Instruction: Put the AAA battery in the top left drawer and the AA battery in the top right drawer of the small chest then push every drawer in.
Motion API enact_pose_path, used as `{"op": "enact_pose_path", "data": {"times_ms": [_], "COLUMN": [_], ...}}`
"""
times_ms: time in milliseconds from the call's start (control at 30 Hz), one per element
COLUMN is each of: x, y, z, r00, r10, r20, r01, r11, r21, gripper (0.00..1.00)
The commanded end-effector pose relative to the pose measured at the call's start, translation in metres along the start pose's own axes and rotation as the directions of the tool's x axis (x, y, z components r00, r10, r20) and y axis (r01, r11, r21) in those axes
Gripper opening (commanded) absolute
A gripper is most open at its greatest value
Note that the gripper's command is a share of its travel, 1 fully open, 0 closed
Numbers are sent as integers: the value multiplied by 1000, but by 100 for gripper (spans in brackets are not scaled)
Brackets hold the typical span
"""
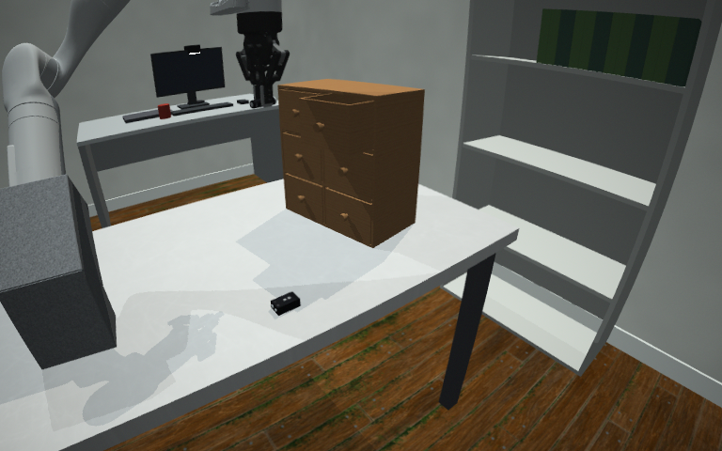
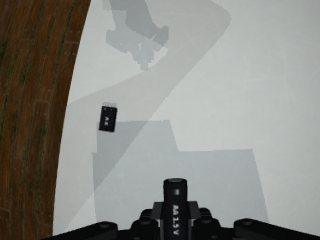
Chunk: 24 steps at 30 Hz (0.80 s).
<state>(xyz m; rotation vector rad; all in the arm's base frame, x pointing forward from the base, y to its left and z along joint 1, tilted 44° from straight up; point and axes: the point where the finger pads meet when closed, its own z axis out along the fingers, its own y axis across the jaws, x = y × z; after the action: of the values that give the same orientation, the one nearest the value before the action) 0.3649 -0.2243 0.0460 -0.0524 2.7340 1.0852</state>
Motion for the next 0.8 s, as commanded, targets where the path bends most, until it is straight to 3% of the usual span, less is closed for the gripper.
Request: {"op": "enact_pose_path", "data": {"times_ms": [0,333,767], "x": [-1,-1,-1], "y": [-1,-1,-1], "z": [-8,-23,-26], "r00": [1000,1000,1000], "r10": [-1,-1,-1], "r20": [5,5,5], "r01": [1,1,1], "r11": [1000,1000,1000], "r21": [5,5,5], "gripper": [9,9,9]}}
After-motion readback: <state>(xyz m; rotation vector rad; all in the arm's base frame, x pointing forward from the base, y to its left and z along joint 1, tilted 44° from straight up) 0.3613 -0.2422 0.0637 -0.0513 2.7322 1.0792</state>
